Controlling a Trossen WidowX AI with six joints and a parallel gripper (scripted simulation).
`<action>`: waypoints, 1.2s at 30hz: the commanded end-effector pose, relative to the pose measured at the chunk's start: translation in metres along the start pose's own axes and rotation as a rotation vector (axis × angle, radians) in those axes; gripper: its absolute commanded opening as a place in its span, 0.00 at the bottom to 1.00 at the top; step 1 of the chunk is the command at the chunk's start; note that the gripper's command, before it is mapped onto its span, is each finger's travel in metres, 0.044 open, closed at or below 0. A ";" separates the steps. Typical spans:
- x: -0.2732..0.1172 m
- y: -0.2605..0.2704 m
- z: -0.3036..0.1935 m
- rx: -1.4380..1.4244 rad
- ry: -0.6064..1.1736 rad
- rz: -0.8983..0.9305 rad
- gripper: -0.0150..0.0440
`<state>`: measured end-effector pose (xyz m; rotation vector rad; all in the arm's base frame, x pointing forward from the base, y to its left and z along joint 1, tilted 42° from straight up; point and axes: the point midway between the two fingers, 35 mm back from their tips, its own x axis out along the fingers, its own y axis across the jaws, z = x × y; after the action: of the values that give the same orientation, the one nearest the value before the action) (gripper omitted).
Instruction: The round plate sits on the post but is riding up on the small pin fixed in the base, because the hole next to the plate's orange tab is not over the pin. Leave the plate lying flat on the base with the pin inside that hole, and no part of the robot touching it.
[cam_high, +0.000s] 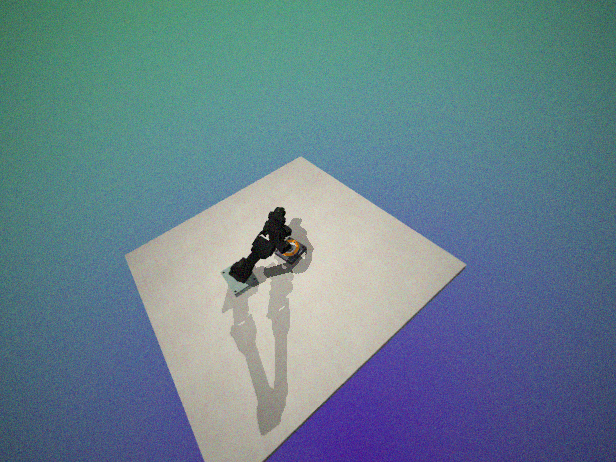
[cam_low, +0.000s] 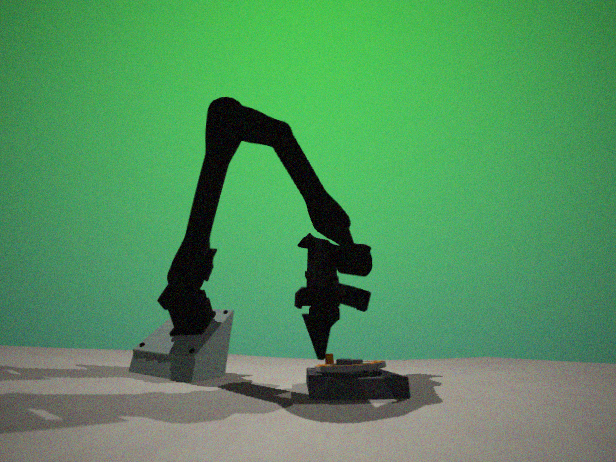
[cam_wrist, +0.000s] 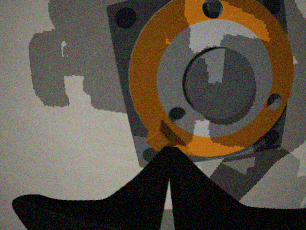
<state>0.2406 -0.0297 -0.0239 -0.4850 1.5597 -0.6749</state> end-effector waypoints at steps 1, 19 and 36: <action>-0.001 0.006 0.006 0.011 -0.005 0.010 0.25; -0.002 0.019 0.021 0.012 -0.006 0.011 0.25; -0.005 0.024 0.038 0.013 -0.007 0.011 0.25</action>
<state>0.2738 -0.0149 -0.0381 -0.4722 1.5595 -0.6725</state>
